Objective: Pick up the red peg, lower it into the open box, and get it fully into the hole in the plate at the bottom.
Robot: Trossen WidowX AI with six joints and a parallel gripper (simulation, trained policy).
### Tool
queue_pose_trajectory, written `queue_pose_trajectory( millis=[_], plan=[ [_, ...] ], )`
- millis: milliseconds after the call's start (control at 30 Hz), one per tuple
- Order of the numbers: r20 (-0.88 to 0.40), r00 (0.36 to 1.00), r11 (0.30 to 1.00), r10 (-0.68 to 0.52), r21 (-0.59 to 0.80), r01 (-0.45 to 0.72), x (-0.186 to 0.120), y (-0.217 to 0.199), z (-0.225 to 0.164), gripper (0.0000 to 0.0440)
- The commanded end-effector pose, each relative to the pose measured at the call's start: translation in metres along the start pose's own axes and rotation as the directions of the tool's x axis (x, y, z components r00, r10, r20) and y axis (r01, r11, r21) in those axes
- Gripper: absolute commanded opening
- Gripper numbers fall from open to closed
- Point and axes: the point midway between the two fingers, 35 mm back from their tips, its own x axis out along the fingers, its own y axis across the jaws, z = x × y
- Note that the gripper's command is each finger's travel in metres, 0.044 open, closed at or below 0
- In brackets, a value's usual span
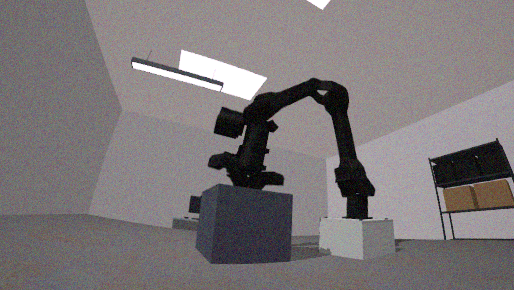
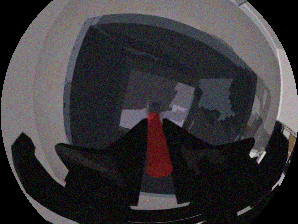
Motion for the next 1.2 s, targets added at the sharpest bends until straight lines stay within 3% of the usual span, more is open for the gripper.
queue_pose_trajectory(
  millis=[0, 167, 367, 467, 600, 1167],
  plan=[
    [-0.008, 1.000, 1.000, -0.004, -0.017, 0.004, 0.010, 0.000, 0.000, 0.0000],
    [-0.006, 1.000, 0.999, -0.019, -0.037, 0.019, 0.019, -0.001, 0.002, 0.0012],
    [-0.012, 0.999, 0.997, -0.042, -0.060, 0.041, 0.027, 0.000, 0.003, 0.0114],
    [-0.047, 0.998, 0.998, -0.041, -0.058, 0.038, 0.026, 0.001, -0.002, 0.0122],
    [-0.087, 0.996, 0.999, -0.016, -0.049, 0.012, 0.018, 0.007, 0.001, 0.0164],
    [-0.234, 0.967, 0.994, 0.103, 0.003, -0.105, -0.015, 0.022, 0.015, 0.0199]
  ],
)
